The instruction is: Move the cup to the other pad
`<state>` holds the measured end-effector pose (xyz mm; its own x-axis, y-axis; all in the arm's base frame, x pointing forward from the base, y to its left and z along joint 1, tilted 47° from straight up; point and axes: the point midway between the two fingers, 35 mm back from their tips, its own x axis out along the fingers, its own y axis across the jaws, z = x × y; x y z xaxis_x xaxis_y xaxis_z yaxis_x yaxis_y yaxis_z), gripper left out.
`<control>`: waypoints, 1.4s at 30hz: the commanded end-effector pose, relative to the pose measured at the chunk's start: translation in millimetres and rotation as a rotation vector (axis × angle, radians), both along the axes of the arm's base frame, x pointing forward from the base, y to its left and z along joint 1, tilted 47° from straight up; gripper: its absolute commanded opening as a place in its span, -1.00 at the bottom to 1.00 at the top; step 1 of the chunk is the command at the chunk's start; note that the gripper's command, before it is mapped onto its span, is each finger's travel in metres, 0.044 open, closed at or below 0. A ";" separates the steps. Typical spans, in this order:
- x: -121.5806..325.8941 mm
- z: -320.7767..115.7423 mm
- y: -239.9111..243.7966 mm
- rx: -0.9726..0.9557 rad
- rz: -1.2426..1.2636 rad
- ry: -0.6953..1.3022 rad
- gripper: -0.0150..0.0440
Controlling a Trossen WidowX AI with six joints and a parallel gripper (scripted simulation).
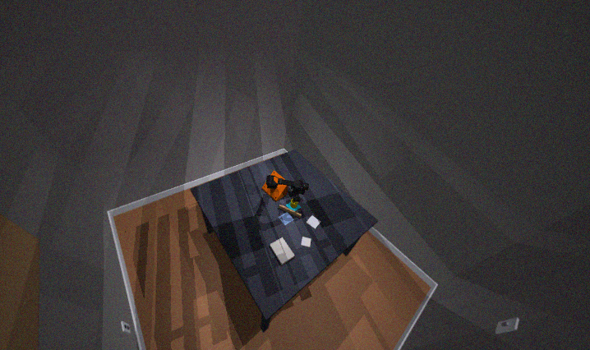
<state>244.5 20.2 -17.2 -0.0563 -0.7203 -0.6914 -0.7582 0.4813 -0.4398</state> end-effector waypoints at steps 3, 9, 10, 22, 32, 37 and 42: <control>1.0 6.4 6.9 0.003 -0.006 -0.003 0.01; 0.9 11.4 11.9 0.002 -0.005 -0.002 0.01; 0.4 8.4 8.9 -0.002 0.001 0.002 0.09; 1.9 14.1 15.7 0.000 0.001 0.001 1.00; 5.4 38.7 42.5 0.004 -0.003 0.000 1.00; 6.4 50.3 54.7 0.004 -0.005 -0.001 1.00; 6.8 48.3 53.0 0.003 0.005 -0.002 1.00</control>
